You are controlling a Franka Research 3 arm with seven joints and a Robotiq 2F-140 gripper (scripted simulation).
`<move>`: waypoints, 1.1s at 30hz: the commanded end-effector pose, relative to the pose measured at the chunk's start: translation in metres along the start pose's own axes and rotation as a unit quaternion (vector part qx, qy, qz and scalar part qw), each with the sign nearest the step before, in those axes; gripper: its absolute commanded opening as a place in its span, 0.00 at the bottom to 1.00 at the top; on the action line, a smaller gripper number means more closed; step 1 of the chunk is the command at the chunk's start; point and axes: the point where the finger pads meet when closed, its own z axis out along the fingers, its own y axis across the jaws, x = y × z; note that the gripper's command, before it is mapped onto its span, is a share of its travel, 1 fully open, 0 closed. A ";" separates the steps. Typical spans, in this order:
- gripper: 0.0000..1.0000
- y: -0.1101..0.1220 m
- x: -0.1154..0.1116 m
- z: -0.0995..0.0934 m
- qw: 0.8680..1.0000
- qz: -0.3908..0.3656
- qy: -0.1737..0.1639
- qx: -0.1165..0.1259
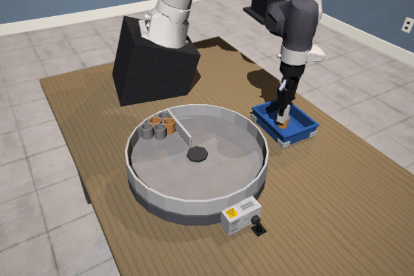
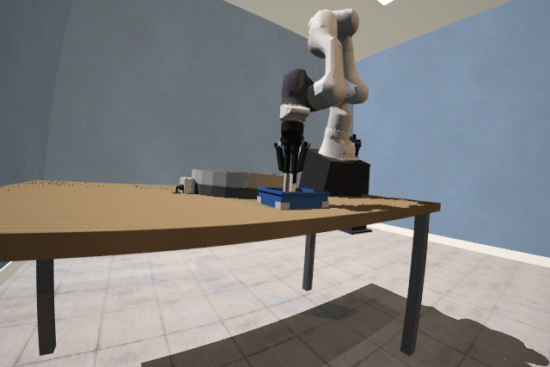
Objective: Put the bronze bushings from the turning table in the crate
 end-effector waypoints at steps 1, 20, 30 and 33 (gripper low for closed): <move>0.10 0.001 0.001 0.000 1.000 0.000 0.001 -0.001; 0.10 0.001 0.001 -0.006 1.000 0.000 0.001 -0.001; 0.10 0.001 0.001 -0.037 1.000 0.000 0.001 -0.001; 0.10 0.000 0.001 -0.052 1.000 0.000 0.001 -0.001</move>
